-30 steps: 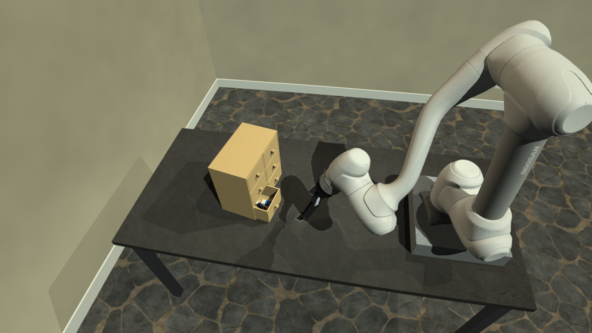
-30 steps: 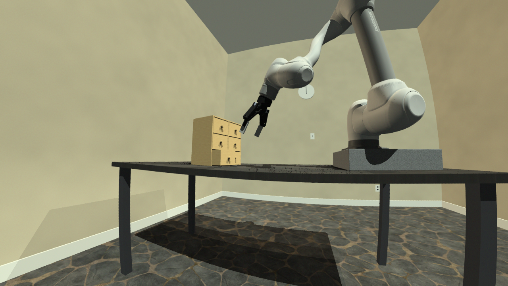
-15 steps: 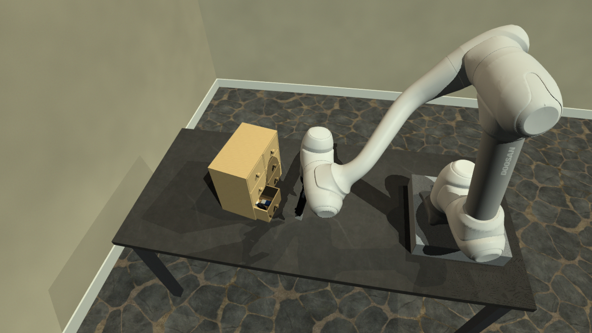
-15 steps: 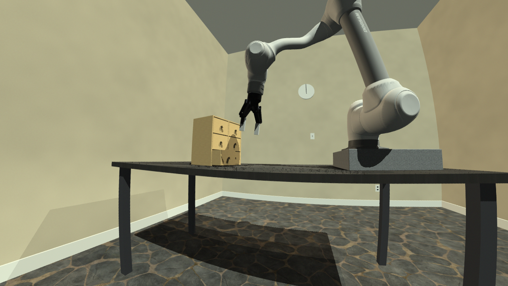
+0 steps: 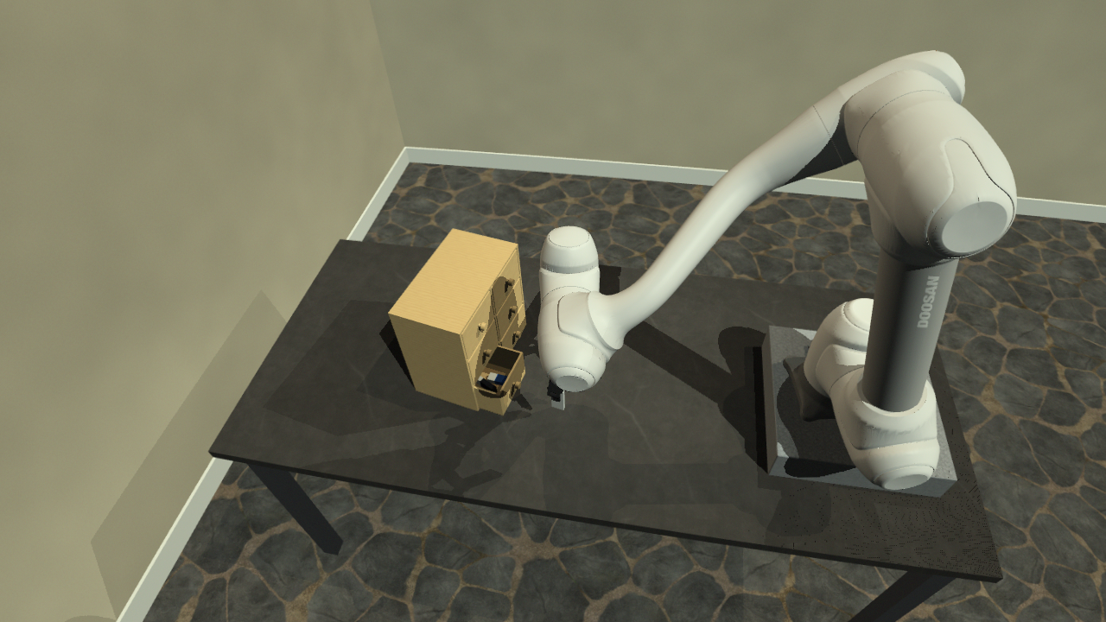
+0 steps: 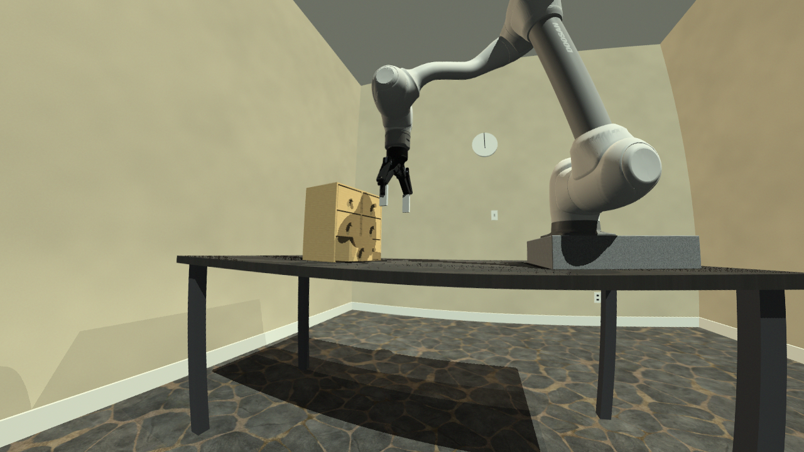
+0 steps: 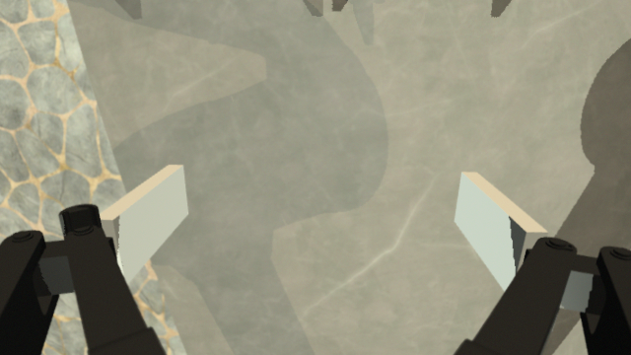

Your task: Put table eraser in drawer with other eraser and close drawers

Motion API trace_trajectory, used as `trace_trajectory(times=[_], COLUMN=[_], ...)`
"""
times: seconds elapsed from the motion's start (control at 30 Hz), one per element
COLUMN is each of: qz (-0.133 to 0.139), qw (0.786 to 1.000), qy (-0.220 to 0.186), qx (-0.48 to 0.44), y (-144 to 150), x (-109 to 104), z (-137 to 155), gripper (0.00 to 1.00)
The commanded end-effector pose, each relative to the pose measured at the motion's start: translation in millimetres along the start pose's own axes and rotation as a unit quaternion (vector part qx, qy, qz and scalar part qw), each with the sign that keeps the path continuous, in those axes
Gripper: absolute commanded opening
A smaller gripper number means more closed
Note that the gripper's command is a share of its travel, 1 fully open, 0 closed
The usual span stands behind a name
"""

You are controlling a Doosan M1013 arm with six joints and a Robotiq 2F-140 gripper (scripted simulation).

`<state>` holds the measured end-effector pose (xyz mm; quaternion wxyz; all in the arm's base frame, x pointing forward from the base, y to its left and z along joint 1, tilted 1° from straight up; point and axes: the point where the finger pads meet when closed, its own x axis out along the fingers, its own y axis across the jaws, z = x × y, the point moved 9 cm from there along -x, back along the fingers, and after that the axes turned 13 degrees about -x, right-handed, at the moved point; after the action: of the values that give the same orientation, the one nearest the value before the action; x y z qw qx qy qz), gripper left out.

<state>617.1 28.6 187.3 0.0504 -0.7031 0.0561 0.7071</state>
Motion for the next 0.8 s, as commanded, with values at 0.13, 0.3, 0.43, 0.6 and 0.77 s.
trace_trajectory(times=[0.13, 0.3, 0.43, 0.6, 0.77], qz=[-0.003, -0.003, -0.003, -0.003, -0.003], qw=[1.000, 1.000, 1.000, 1.000, 1.000], qy=[-0.006, -0.006, -0.006, -0.006, -0.006], qx=[0.001, 0.001, 0.001, 0.001, 0.001], y=[1, 1, 1, 5, 11], x=[-1, -1, -1, -30, -63], z=[-2, -2, -2, 34, 85], gripper=[1.00, 1.00, 1.00, 1.00, 1.00])
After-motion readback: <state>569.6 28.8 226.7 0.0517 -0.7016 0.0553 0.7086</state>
